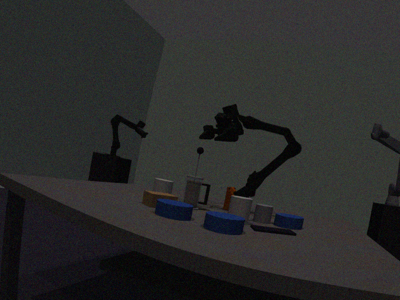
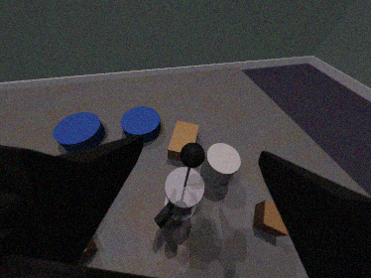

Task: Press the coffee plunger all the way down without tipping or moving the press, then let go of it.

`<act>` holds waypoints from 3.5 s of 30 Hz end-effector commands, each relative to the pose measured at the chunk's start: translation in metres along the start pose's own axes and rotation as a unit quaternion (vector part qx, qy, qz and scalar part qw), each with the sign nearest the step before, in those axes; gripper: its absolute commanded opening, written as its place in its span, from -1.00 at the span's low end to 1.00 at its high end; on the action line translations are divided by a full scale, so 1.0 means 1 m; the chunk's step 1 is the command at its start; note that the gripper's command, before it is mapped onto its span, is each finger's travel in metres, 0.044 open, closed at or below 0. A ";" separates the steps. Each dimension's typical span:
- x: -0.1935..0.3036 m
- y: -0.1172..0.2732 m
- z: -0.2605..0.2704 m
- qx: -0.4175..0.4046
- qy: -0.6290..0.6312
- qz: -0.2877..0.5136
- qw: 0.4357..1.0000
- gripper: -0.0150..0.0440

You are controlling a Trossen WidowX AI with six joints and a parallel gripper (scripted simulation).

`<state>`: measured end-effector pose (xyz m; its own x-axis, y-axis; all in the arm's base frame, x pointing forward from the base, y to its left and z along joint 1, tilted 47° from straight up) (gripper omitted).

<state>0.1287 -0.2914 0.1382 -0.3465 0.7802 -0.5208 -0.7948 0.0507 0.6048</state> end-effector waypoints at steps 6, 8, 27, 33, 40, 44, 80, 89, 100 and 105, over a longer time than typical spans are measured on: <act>0.029 -0.015 0.004 -0.004 -0.010 0.004 1.000 1.00; 0.029 -0.017 0.004 -0.004 -0.010 0.004 1.000 1.00; 0.029 -0.047 0.004 -0.005 -0.009 0.003 1.000 1.00; 0.030 -0.054 0.005 -0.005 -0.009 0.003 1.000 1.00; 0.030 -0.054 0.005 -0.005 -0.009 0.003 1.000 0.38; 0.030 -0.054 0.005 -0.005 -0.009 0.003 1.000 0.02; 0.060 -0.078 0.006 -0.005 -0.009 0.003 1.000 -0.11; 0.072 -0.087 0.007 -0.005 -0.009 0.003 1.000 -0.11; 0.087 -0.098 0.009 -0.005 -0.009 0.003 1.000 -0.11; 0.093 -0.103 0.010 -0.005 -0.009 0.003 1.000 -0.11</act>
<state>0.1820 -0.2378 0.0524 -0.3045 0.7659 -0.5663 -0.8180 0.0943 0.5674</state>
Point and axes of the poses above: the point midway between the two fingers, 35 mm back from their tips, its own y axis back along the fingers, its own z axis across the jaws, x = y × z, the point moved 6 cm from there along y, back along the fingers, and after that the axes turned 4 degrees about y, right-handed, at the moved point
